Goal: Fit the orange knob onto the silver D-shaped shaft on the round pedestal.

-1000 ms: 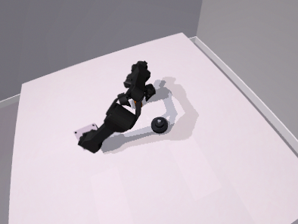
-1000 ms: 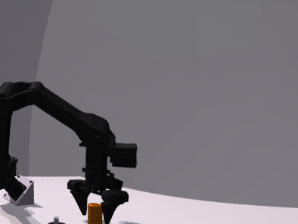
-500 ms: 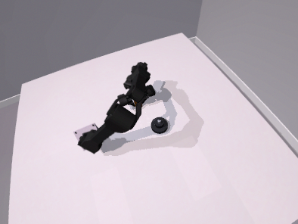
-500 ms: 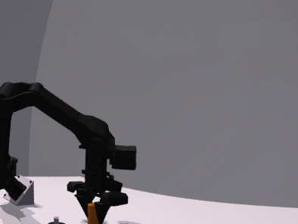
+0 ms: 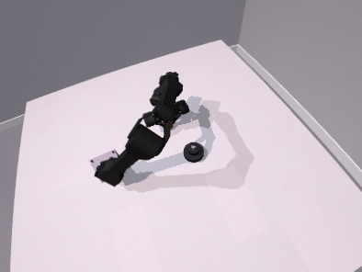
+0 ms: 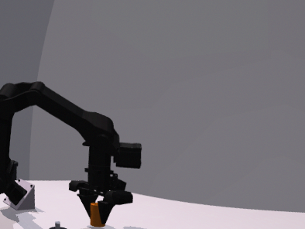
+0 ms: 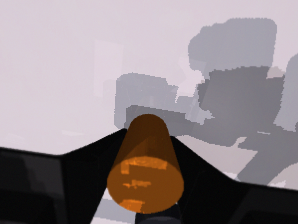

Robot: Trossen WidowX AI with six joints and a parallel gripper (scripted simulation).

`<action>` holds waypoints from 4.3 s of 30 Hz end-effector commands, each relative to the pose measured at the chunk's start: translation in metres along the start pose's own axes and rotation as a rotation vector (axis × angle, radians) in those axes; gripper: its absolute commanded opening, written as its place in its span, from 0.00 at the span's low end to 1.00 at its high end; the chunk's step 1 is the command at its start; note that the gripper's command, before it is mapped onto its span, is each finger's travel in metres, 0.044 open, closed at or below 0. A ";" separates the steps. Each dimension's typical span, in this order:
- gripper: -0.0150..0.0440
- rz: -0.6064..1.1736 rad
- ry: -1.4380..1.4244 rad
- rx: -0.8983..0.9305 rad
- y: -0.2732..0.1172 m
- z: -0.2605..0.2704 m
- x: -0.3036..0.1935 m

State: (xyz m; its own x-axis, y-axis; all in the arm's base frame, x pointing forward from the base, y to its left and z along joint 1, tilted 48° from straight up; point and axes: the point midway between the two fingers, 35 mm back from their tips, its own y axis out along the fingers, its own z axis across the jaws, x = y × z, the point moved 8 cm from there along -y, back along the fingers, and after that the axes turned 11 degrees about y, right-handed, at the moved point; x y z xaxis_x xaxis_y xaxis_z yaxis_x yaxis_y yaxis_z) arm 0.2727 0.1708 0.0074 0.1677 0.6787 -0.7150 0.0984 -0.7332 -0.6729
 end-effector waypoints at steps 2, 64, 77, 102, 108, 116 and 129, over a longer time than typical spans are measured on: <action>0.25 -0.011 -0.007 -0.005 -0.017 -0.002 0.003; 0.25 -0.023 -0.043 -0.014 -0.102 -0.050 -0.066; 0.25 -0.018 -0.017 -0.008 -0.088 -0.066 -0.103; 0.25 -0.002 0.016 -0.001 -0.060 -0.078 -0.152; 0.25 -0.002 0.016 -0.001 -0.045 -0.078 -0.152; 0.25 -0.001 0.016 -0.001 -0.048 -0.080 -0.153; 0.25 -0.001 0.016 -0.001 -0.043 -0.082 -0.153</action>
State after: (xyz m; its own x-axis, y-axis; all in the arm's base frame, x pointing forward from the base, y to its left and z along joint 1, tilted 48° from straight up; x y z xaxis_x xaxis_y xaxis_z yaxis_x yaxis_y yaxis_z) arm 0.3225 0.0952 0.1616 0.1853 0.6801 -0.7093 0.0936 -0.7308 -0.6762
